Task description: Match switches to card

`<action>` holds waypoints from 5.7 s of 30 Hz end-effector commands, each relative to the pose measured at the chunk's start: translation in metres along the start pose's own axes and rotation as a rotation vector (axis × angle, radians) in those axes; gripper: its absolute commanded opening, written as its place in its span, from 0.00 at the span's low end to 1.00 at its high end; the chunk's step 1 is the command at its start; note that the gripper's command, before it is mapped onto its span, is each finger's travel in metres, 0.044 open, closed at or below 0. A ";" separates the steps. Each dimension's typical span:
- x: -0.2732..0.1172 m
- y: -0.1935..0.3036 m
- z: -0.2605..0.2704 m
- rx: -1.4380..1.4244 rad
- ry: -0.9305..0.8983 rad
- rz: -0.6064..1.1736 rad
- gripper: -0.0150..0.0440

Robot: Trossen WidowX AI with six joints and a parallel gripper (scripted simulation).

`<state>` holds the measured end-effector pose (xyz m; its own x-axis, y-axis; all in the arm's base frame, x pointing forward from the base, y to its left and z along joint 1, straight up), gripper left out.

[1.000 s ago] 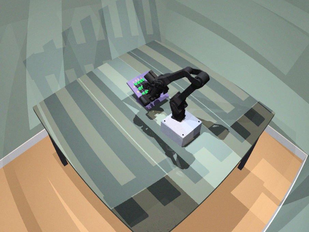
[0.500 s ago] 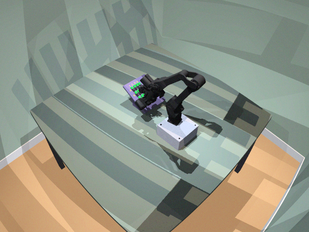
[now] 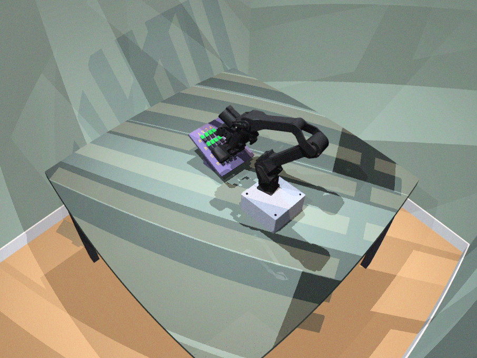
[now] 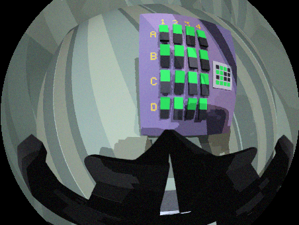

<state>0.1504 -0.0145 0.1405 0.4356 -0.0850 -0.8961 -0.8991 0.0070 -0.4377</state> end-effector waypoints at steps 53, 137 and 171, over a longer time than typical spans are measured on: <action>0.056 0.008 -0.020 -0.001 0.007 -0.025 0.25; 0.041 0.015 -0.061 -0.002 0.010 -0.024 0.25; 0.056 0.015 -0.061 -0.002 0.010 -0.024 0.25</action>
<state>0.1588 -0.0798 0.0891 0.4594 -0.0917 -0.8835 -0.8874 -0.0043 -0.4610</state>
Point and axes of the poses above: the point midway between the two fingers, 35 mm back from their tips, its own x axis out along the fingers, its own z axis across the jaws, y = z × x, the point moved 8 cm from there along -x, back along the fingers, and after that the axes turned 10 degrees about -x, right-handed, at the moved point
